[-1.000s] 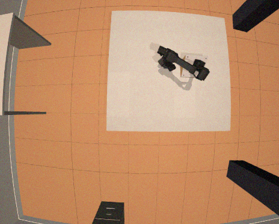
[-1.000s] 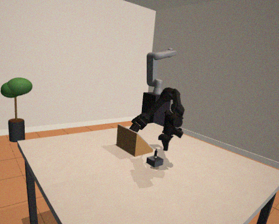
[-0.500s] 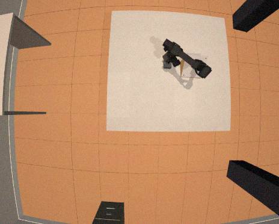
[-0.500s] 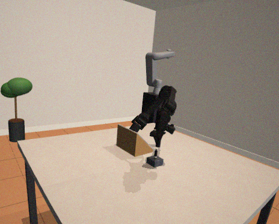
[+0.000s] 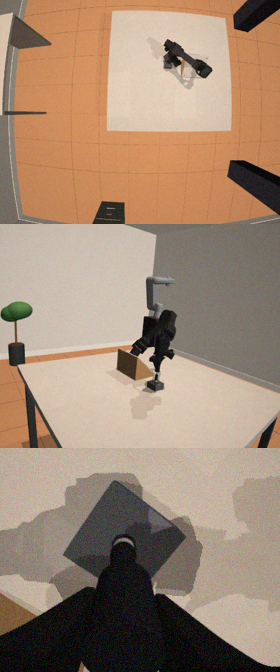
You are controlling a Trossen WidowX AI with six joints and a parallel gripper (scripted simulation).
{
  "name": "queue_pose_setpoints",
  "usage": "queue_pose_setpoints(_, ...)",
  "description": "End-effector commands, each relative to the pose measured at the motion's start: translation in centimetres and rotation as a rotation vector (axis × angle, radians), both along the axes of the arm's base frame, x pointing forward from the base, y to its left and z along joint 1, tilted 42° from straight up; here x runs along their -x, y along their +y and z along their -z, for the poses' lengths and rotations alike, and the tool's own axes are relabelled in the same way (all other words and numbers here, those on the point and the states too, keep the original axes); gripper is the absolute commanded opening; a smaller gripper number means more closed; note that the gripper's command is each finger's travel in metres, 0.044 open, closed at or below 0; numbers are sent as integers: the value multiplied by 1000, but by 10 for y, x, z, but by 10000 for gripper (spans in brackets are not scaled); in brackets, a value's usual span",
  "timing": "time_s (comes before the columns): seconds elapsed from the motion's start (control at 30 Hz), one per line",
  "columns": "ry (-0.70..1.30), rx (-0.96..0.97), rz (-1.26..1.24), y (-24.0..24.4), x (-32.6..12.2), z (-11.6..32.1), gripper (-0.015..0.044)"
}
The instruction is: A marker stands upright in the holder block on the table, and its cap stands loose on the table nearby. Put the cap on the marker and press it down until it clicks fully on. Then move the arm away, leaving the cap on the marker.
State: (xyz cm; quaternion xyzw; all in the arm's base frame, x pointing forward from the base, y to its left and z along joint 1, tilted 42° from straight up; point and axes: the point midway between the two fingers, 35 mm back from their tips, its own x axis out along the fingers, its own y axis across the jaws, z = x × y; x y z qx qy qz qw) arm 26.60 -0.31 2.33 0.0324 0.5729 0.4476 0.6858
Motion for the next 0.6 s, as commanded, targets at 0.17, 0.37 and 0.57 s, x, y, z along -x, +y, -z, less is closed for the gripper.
queue_pose_setpoints(0.17,7,-2,2,11,1,12,0)
queue_pose_setpoints(0.37,7,-2,2,17,2,20,0)
queue_pose_setpoints(0.57,7,-3,2,24,3,27,0)
